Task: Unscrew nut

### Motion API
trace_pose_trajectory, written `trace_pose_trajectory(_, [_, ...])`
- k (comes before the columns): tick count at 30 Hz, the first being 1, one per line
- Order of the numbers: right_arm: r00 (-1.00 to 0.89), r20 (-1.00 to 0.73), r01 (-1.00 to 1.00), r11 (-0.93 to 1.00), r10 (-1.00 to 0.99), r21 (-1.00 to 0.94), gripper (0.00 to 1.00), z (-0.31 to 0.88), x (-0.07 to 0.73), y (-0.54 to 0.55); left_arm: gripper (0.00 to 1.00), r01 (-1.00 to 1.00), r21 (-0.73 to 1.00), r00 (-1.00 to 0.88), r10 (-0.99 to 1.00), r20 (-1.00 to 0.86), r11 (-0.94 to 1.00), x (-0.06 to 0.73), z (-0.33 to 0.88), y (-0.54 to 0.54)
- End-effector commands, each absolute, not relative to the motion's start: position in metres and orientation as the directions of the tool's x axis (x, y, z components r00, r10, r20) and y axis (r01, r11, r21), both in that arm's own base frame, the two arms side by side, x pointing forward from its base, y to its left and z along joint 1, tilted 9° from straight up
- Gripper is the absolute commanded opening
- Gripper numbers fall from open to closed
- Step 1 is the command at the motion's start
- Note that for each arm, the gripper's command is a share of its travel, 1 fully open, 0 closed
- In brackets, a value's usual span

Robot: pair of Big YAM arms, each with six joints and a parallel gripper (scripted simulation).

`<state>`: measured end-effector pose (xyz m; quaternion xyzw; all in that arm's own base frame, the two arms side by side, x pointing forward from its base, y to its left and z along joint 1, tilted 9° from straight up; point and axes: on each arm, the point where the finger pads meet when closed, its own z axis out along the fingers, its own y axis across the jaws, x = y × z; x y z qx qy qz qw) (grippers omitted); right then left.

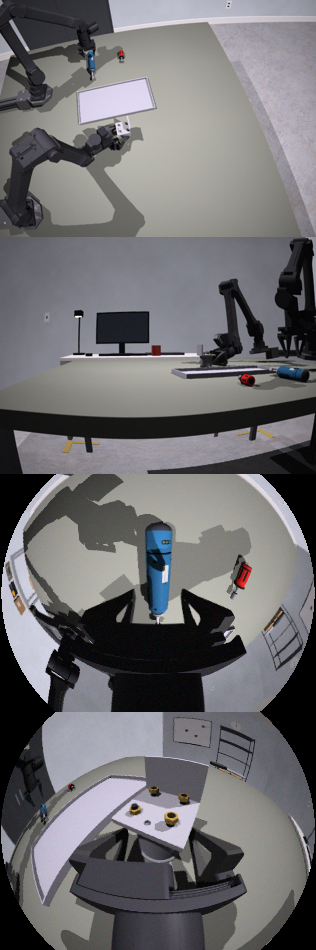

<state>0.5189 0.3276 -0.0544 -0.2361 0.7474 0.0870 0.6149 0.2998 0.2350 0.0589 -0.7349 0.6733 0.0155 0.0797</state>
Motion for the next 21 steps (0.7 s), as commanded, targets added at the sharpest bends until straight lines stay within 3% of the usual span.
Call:
trace_pose_trajectory(1, [-0.137,-0.958,-0.448,0.878,-0.253,-0.168,0.86,-0.0603,0.5349,0.3249,0.65,-0.987,-0.147,0.095,-0.982,-0.161,-0.071,0.3189,0.0840,0.2427])
trace_pose_trajectory(21, [-0.139,-0.957,-0.448,0.878,-0.254,-0.168,0.86,-0.0586,0.5347,0.3242,0.65,-0.987,-0.147,0.095,-0.982,-0.161,-0.071,0.3189,0.0840,0.2427])
